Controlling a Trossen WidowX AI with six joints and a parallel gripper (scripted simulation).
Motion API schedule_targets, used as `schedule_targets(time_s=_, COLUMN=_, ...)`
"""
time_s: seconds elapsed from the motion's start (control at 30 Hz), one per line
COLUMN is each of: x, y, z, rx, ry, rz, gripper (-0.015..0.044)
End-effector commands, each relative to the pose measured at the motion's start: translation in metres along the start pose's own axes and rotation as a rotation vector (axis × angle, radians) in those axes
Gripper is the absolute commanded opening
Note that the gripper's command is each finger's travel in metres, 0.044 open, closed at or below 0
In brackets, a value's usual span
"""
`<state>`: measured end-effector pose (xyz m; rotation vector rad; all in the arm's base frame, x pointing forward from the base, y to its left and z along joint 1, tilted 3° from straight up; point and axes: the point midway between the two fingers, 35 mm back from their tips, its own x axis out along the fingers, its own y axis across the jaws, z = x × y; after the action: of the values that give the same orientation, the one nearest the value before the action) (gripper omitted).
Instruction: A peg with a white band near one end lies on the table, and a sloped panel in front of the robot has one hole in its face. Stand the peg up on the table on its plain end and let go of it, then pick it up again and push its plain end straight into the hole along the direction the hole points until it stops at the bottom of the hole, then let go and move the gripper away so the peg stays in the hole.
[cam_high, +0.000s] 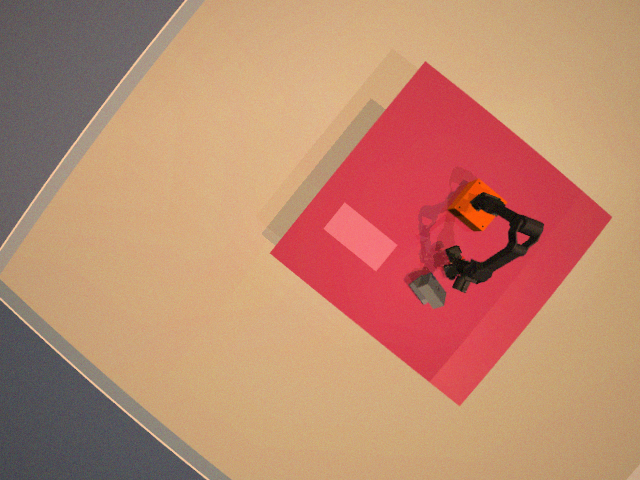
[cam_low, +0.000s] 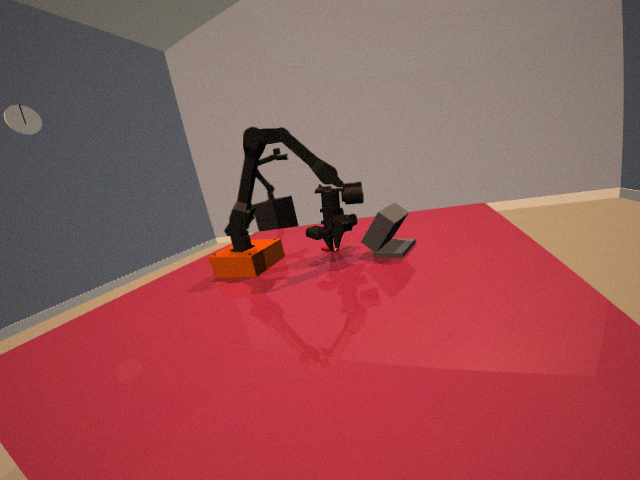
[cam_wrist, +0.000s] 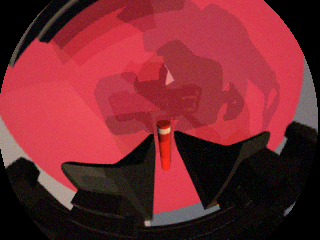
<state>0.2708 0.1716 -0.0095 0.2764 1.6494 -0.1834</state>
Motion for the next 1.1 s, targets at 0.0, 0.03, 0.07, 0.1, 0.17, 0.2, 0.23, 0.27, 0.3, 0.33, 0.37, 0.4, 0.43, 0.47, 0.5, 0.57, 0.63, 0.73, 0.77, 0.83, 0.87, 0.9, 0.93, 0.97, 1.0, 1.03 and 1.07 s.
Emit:
schedule_targets(time_s=0.0, x=0.001, y=0.0, z=0.0, rx=-0.004, ry=0.003, rz=0.002, gripper=0.0097)
schedule_targets(time_s=0.03, x=0.001, y=0.0, z=0.0, rx=-0.004, ry=0.003, rz=0.002, gripper=0.009)
schedule_targets(time_s=0.07, x=0.001, y=0.0, z=0.0, rx=-0.004, ry=0.003, rz=0.002, gripper=0.0083)
schedule_targets(time_s=0.1, x=0.001, y=0.0, z=0.0, rx=-0.004, ry=0.003, rz=0.002, gripper=0.0077)
schedule_targets(time_s=0.17, x=0.001, y=0.0, z=0.0, rx=-0.004, ry=0.003, rz=0.002, gripper=0.0063)
schedule_targets(time_s=0.2, x=0.001, y=0.0, z=0.0, rx=-0.004, ry=0.003, rz=0.002, gripper=0.0057)
schedule_targets(time_s=0.23, x=0.001, y=0.0, z=0.0, rx=-0.004, ry=0.003, rz=0.002, gripper=0.0051)
schedule_targets(time_s=0.27, x=0.001, y=0.0, z=0.0, rx=-0.004, ry=0.003, rz=0.002, gripper=0.0051)
schedule_targets(time_s=0.3, x=0.001, y=0.0, z=0.0, rx=-0.004, ry=0.003, rz=0.002, gripper=0.0051)
schedule_targets(time_s=0.33, x=0.001, y=0.0, z=0.0, rx=-0.004, ry=0.003, rz=0.002, gripper=0.0051)
schedule_targets(time_s=0.37, x=0.001, y=0.0, z=0.0, rx=-0.004, ry=0.003, rz=0.002, gripper=0.0051)
schedule_targets(time_s=0.4, x=0.001, y=0.0, z=0.0, rx=-0.004, ry=0.002, rz=0.002, gripper=0.0051)
schedule_targets(time_s=0.43, x=0.0, y=0.0, z=-0.001, rx=-0.003, ry=-0.002, rz=0.001, gripper=0.0051)
schedule_targets(time_s=0.47, x=0.0, y=0.0, z=-0.001, rx=-0.002, ry=-0.006, rz=0.001, gripper=0.0051)
schedule_targets(time_s=0.5, x=-0.001, y=0.0, z=-0.001, rx=-0.002, ry=-0.013, rz=0.001, gripper=0.0051)
schedule_targets(time_s=0.57, x=-0.002, y=0.0, z=-0.002, rx=-0.001, ry=-0.029, rz=0.0, gripper=0.0051)
schedule_targets(time_s=0.63, x=-0.003, y=0.0, z=-0.003, rx=0.0, ry=-0.048, rz=0.0, gripper=0.0051)
schedule_targets(time_s=0.73, x=-0.005, y=0.0, z=-0.004, rx=0.0, ry=-0.084, rz=0.0, gripper=0.0051)
schedule_targets(time_s=0.77, x=-0.005, y=0.0, z=-0.005, rx=0.0, ry=-0.093, rz=0.0, gripper=0.0051)
schedule_targets(time_s=0.83, x=-0.006, y=0.0, z=-0.006, rx=0.0, ry=-0.11, rz=0.0, gripper=0.0051)
schedule_targets(time_s=0.87, x=-0.007, y=0.0, z=-0.006, rx=0.0, ry=-0.119, rz=0.0, gripper=0.0051)
schedule_targets(time_s=0.9, x=-0.007, y=0.0, z=-0.007, rx=0.0, ry=-0.127, rz=0.0, gripper=0.0051)
schedule_targets(time_s=0.93, x=-0.008, y=0.0, z=-0.007, rx=0.0, ry=-0.136, rz=0.0, gripper=0.0051)
schedule_targets(time_s=0.97, x=-0.008, y=0.0, z=-0.008, rx=0.0, ry=-0.144, rz=0.0, gripper=0.0051)
schedule_targets(time_s=1.0, x=-0.009, y=0.0, z=-0.008, rx=0.0, ry=-0.153, rz=0.0, gripper=0.0051)
schedule_targets(time_s=1.03, x=-0.009, y=0.0, z=-0.009, rx=0.0, ry=-0.161, rz=0.0, gripper=0.0051)
schedule_targets(time_s=1.07, x=-0.01, y=0.0, z=-0.009, rx=0.0, ry=-0.17, rz=0.0, gripper=0.0051)
